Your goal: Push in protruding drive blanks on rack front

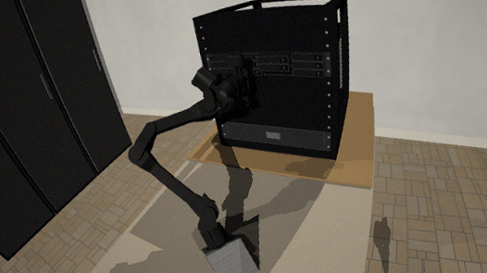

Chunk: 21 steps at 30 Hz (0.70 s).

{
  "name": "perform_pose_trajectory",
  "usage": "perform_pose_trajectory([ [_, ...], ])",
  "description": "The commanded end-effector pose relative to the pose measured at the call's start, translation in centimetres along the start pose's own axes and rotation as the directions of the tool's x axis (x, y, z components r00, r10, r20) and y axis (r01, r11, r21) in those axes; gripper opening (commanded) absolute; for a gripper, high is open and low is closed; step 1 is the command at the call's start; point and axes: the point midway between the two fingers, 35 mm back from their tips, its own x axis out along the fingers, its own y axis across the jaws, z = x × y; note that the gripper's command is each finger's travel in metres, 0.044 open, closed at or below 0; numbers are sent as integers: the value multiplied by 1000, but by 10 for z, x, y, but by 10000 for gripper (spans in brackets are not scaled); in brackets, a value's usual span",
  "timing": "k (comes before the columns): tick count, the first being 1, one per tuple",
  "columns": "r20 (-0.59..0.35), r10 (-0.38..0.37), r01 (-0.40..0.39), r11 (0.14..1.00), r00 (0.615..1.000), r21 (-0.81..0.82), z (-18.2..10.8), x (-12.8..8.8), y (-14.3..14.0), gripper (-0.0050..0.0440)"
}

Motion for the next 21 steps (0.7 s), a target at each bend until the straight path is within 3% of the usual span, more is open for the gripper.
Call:
perform_pose_trajectory([
  [1, 8, -13, 13, 1000, 1000, -14, 5, 2, -6, -50],
  [21, 8, -13, 13, 1000, 1000, -14, 4, 7, -6, -50],
])
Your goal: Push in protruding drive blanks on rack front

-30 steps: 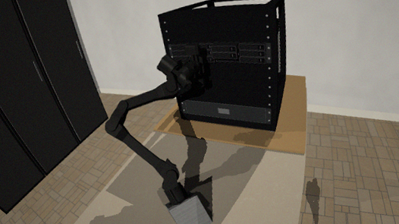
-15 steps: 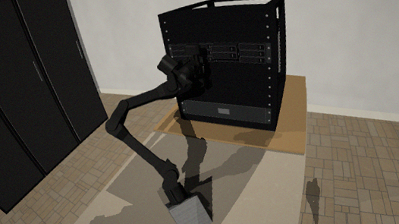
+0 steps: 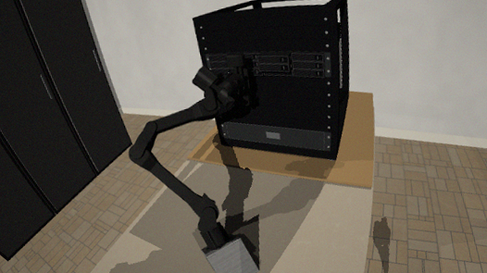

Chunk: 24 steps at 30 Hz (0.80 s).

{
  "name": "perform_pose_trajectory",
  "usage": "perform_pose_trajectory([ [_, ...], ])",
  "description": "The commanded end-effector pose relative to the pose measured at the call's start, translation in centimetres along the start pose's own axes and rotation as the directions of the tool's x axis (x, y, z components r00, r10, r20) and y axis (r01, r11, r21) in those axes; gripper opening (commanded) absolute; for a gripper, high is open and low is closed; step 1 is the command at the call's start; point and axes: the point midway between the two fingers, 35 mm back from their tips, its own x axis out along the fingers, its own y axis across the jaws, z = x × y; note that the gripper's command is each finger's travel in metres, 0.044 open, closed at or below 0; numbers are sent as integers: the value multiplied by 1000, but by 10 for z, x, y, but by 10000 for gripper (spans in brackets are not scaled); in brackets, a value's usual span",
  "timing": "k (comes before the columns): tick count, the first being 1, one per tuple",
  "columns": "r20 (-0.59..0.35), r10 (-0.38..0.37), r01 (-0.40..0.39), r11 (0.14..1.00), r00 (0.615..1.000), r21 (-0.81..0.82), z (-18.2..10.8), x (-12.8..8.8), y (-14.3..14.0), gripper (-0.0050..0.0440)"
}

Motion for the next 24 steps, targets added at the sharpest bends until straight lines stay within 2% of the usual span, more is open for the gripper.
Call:
perform_pose_trajectory([
  [1, 6, -13, 13, 1000, 1000, -13, 4, 3, -6, -50],
  [24, 6, -13, 13, 1000, 1000, -13, 4, 7, -6, -50],
])
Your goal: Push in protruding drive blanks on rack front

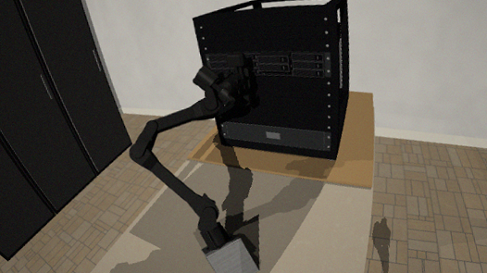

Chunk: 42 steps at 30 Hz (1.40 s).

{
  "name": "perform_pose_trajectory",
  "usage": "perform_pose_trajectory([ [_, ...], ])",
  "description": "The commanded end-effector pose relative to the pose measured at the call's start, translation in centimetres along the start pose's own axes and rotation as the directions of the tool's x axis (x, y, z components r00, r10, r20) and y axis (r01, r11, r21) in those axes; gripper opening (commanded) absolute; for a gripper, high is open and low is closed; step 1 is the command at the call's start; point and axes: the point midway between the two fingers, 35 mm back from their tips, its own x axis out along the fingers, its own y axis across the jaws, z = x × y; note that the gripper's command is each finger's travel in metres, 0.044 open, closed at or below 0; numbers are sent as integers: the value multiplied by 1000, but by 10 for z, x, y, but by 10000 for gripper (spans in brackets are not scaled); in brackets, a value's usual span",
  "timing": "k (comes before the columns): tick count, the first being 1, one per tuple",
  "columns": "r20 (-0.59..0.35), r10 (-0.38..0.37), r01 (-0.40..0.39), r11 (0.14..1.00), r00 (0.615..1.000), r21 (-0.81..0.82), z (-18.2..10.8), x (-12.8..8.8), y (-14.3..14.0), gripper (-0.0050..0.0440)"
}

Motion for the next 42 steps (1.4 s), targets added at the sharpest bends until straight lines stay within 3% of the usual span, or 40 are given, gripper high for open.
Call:
perform_pose_trajectory([
  [1, 6, -13, 13, 1000, 1000, -12, 4, 4, -6, -50],
  [18, 6, -13, 13, 1000, 1000, -12, 4, -5, -6, -50],
  [24, 6, -13, 13, 1000, 1000, -12, 3, -43, -5, -50],
  [28, 6, -13, 13, 1000, 1000, -12, 3, -56, -5, -50],
  [42, 6, -13, 13, 1000, 1000, -12, -10, -57, -11, -50],
])
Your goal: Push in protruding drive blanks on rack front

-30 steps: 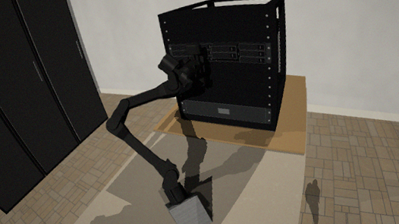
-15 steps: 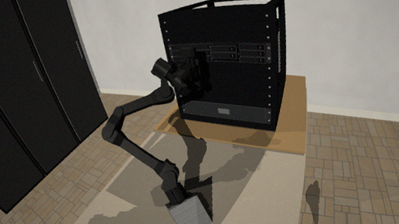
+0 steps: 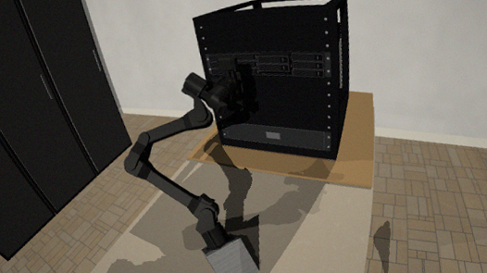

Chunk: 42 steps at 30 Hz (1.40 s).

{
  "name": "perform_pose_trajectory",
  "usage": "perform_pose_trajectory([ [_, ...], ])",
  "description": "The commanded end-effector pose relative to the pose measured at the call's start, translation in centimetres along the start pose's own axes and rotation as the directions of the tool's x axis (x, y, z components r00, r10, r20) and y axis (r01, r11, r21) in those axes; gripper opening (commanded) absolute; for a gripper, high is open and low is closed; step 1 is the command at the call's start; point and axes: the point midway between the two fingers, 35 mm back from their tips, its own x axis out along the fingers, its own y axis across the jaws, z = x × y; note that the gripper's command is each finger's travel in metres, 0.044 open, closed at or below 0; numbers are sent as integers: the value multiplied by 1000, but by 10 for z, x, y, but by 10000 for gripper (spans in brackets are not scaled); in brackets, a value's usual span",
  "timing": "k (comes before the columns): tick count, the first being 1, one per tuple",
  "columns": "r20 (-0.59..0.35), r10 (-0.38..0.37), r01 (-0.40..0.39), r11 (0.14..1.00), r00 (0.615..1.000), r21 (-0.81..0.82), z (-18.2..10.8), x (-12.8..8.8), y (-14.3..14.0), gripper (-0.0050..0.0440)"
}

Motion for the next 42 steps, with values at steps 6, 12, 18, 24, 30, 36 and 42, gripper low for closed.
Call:
perform_pose_trajectory([
  [6, -5, 0, 0, 1000, 1000, 7, -37, -3, -15, -50],
  [12, -5, 0, 0, 1000, 1000, 7, -58, -4, -25, -50],
  [18, -5, 0, 0, 1000, 1000, 7, -88, -7, -37, -50],
  [24, -5, 0, 0, 1000, 1000, 7, -106, -8, -45, -50],
  [30, -5, 0, 0, 1000, 1000, 7, -110, -9, -47, -50],
  [36, -5, 0, 0, 1000, 1000, 7, -110, -5, -47, -50],
  [42, -5, 0, 0, 1000, 1000, 7, -110, 8, -47, -50],
])
